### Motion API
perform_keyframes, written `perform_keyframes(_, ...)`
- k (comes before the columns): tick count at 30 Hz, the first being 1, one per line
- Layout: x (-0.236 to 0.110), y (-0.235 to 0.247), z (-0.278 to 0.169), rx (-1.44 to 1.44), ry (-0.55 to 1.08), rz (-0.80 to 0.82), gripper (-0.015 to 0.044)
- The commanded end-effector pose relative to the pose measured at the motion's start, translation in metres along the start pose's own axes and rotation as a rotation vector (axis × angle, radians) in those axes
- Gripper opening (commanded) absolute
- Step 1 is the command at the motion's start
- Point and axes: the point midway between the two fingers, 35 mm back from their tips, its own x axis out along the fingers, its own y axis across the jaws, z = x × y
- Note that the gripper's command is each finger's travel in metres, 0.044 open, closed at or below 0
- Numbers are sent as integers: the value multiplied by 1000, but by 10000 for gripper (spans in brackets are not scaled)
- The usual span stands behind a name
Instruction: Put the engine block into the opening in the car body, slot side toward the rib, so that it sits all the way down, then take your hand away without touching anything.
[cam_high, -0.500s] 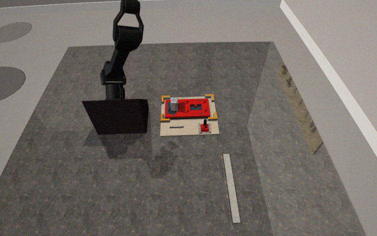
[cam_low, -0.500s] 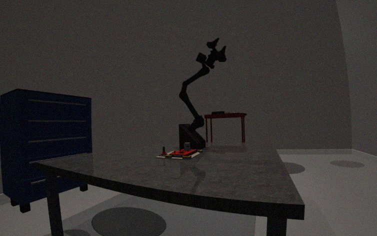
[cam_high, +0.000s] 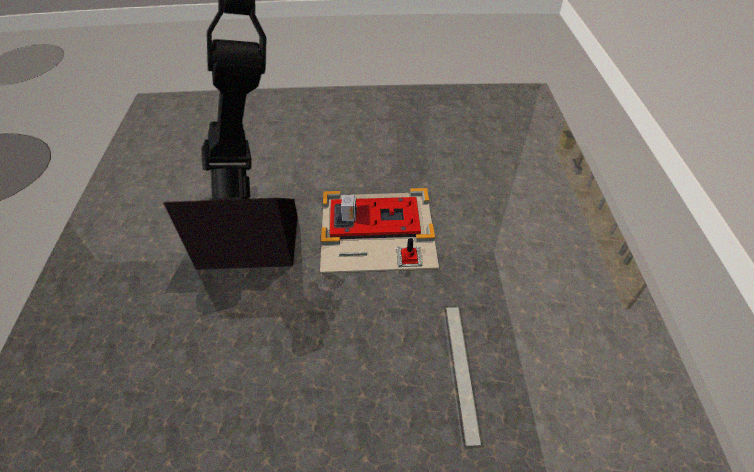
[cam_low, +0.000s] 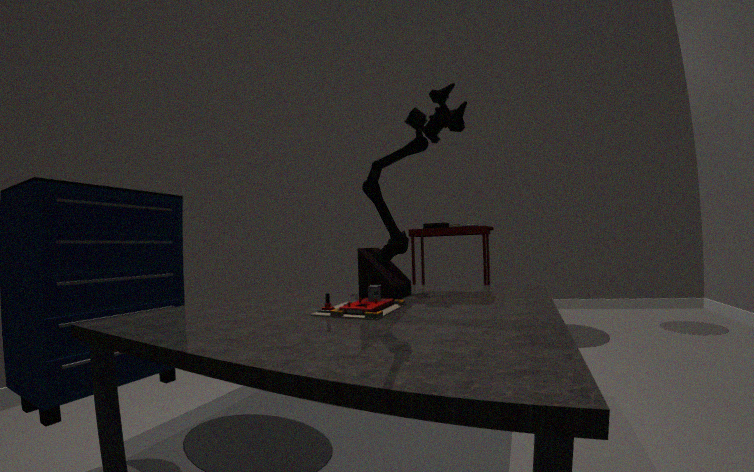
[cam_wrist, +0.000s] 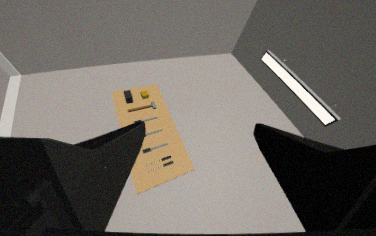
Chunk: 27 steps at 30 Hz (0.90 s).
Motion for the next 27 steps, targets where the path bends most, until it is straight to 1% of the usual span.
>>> perform_keyframes(1, -2, 13, 26, -43, -46, 14, 440)
perform_keyframes(16, -9, 73, 103, -198, -189, 93, 440)
perform_keyframes(21, -13, 93, 106, -166, -179, 148, 440)
perform_keyframes(27, -16, 127, 124, -220, -213, 208, 440)
